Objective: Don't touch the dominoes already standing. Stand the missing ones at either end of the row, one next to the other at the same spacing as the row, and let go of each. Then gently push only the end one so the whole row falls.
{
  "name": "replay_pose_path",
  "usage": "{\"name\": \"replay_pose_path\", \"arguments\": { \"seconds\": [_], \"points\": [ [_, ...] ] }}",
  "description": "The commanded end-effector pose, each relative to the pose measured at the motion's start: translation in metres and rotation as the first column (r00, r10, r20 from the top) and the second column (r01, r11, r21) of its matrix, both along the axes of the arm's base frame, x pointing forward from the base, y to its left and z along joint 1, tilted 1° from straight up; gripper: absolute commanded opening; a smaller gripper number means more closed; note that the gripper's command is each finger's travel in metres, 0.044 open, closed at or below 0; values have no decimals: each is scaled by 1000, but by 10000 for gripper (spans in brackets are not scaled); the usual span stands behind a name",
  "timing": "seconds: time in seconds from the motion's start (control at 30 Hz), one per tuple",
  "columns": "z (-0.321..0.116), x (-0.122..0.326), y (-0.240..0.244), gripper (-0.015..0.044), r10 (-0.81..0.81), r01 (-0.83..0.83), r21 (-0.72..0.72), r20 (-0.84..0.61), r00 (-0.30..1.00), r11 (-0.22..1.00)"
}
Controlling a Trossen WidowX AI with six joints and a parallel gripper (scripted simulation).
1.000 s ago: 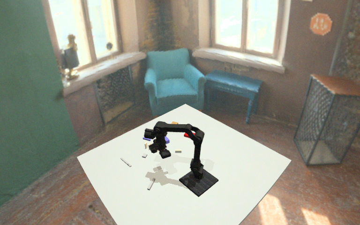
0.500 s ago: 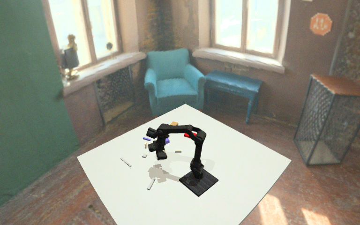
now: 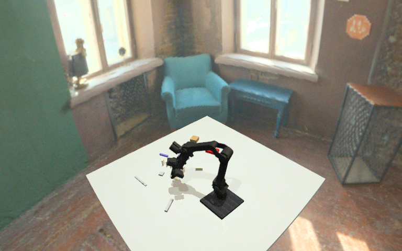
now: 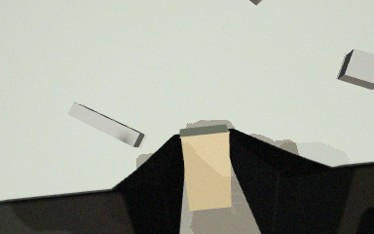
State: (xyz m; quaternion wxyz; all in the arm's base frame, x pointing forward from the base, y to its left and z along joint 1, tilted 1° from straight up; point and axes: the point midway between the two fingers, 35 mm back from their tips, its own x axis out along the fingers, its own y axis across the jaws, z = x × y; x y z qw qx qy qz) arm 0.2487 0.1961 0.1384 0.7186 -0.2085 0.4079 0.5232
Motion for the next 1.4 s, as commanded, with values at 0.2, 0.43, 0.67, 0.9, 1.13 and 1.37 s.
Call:
{"name": "replay_pose_path", "arguments": {
  "seconds": [0.2, 0.43, 0.67, 0.9, 1.13, 1.37],
  "points": [
    [-3, 12, -4, 107, -53, 45, 214, 35, 998, 976],
    [-3, 17, -12, 107, -79, 48, 342, 77, 994, 939],
    [0, 17, -22, 107, -96, 31, 453, 123, 988, 891],
    [3, 11, -31, 107, -102, -4, 551, 161, 982, 835],
    [6, -2, -42, 107, -88, -68, 628, 214, 973, 775],
    [7, -20, -51, 107, -68, -139, 681, 268, 961, 719]
  ]
}}
